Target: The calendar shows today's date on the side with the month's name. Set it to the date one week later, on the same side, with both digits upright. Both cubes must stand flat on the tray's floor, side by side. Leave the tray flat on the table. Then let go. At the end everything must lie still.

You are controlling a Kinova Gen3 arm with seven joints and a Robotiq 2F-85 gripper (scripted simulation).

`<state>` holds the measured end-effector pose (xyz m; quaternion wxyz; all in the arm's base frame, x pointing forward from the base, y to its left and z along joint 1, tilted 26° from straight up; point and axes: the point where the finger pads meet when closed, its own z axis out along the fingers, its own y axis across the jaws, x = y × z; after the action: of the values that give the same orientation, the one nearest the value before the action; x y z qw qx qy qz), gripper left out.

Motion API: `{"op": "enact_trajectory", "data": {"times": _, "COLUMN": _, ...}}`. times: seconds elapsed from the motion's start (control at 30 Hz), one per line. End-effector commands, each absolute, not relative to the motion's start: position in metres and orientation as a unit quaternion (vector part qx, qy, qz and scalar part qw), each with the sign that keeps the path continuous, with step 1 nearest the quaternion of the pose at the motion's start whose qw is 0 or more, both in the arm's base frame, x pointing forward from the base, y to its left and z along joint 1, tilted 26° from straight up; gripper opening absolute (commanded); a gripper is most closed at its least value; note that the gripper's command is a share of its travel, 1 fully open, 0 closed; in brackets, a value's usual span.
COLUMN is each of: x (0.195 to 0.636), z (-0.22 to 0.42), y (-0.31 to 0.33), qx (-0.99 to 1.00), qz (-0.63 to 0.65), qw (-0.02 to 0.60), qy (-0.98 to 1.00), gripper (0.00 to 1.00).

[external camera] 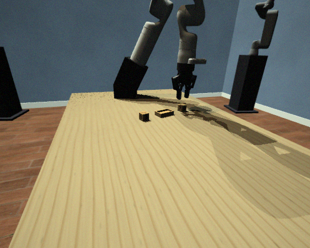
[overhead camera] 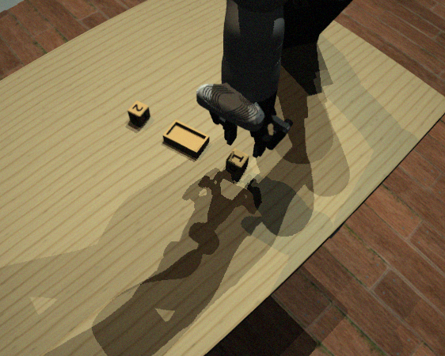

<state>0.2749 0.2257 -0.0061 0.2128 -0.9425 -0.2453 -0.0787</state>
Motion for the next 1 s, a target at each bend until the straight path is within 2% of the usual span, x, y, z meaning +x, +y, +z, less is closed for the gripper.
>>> {"op": "enact_trajectory", "data": {"times": 0.0, "x": 0.284, "z": 0.009, "y": 0.217, "qx": -0.943, "qz": -0.09, "qw": 0.206, "qy": -0.245, "gripper": 0.46}}
{"op": "enact_trajectory", "data": {"times": 0.57, "x": 0.282, "z": 0.036, "y": 0.204, "qx": -0.943, "qz": -0.09, "qw": 0.206, "qy": -0.245, "gripper": 0.46}}
{"op": "enact_trajectory", "data": {"times": 0.6, "x": 0.282, "z": 0.036, "y": 0.204, "qx": -0.943, "qz": -0.09, "qw": 0.206, "qy": -0.245, "gripper": 1.0}}
{"op": "enact_trajectory", "data": {"times": 0.97, "x": 0.282, "z": 0.036, "y": 0.204, "qx": -0.943, "qz": -0.09, "qw": 0.206, "qy": -0.245, "gripper": 1.0}}
